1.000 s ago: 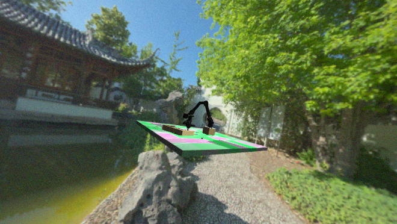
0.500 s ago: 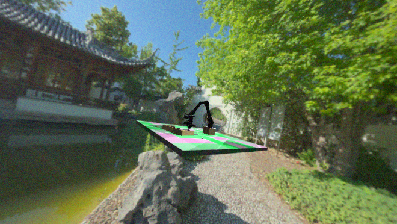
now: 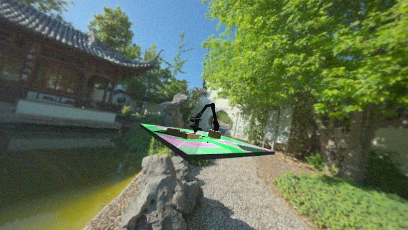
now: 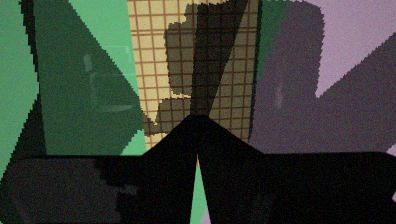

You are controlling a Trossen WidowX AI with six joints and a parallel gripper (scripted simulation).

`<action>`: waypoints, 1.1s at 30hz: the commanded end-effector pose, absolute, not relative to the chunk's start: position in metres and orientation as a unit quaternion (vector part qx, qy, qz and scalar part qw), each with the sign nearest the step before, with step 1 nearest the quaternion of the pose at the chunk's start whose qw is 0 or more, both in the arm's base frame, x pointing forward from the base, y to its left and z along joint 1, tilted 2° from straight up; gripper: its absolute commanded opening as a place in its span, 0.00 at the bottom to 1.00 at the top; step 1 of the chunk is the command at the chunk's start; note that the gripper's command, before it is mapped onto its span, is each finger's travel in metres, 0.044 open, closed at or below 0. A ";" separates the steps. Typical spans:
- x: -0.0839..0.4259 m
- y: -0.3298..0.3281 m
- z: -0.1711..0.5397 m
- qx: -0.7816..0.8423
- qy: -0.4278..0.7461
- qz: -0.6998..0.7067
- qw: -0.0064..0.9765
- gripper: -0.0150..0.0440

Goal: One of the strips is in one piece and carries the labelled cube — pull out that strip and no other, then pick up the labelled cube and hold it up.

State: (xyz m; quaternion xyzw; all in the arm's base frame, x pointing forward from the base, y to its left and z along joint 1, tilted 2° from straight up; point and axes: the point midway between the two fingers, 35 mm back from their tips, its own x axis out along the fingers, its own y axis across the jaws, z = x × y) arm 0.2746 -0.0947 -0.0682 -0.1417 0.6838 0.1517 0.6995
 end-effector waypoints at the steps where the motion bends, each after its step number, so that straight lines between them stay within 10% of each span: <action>1: 0.259 -0.096 -0.073 -0.139 0.695 0.153 0.689 0.25; 33: 0.247 -0.102 -0.073 -0.139 0.695 0.153 0.688 0.25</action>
